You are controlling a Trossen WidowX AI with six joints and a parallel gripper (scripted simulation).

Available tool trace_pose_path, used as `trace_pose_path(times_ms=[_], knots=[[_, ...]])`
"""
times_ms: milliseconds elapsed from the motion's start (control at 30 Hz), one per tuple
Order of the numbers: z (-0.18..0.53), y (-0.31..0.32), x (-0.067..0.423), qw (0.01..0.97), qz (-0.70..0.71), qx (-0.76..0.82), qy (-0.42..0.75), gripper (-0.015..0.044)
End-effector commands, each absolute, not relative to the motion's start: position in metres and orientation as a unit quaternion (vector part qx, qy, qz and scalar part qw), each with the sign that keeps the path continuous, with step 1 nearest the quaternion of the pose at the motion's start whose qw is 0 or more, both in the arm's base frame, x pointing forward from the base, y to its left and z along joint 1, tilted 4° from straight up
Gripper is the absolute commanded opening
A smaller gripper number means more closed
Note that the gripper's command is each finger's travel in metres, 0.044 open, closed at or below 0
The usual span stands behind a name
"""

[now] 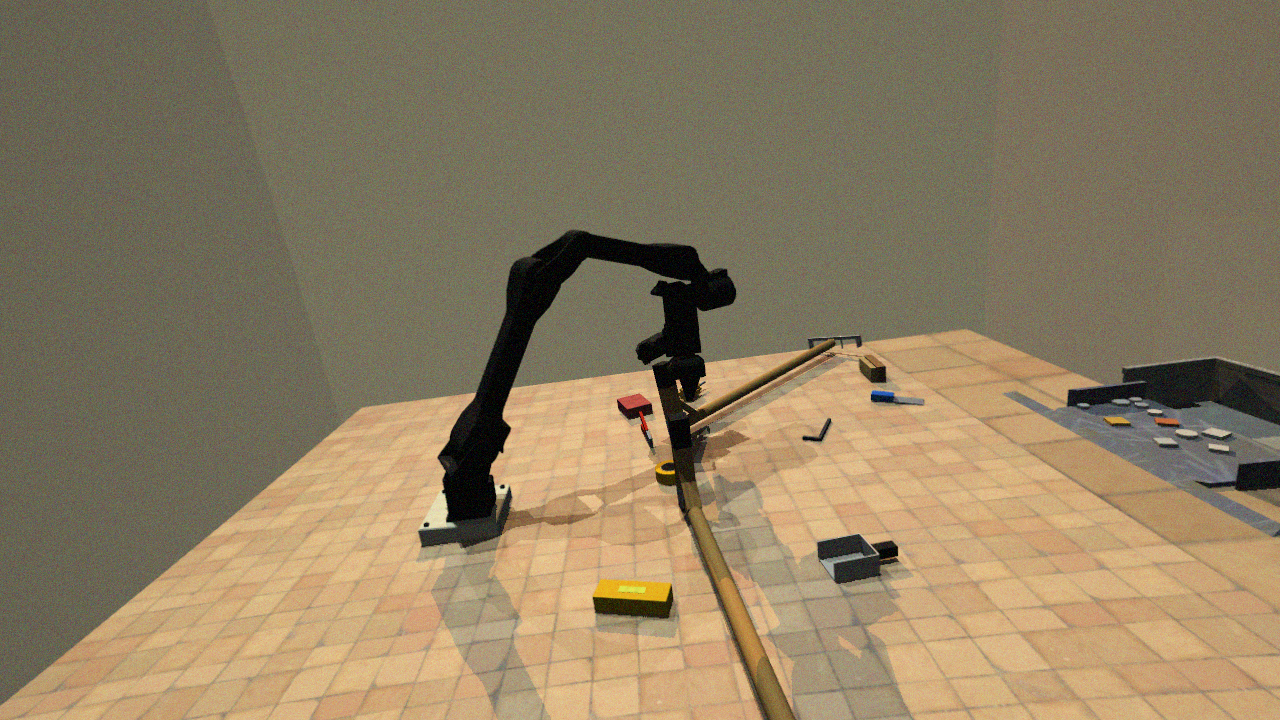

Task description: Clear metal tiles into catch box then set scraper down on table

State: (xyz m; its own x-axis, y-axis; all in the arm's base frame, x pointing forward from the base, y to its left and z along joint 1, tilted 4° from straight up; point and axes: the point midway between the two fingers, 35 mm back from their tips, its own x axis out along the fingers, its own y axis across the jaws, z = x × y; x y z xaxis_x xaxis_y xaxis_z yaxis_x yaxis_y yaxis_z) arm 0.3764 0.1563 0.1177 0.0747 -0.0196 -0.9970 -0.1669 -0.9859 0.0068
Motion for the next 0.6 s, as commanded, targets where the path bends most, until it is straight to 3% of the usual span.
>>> trace_pose_path(times_ms=[0, 567], knots=[[0.12, 0.165, 0.378, 0.056, 0.675, -0.733, 0.063, 0.0], [0.118, 0.192, 0.379, 0.056, 0.675, -0.733, 0.062, 0.0]])
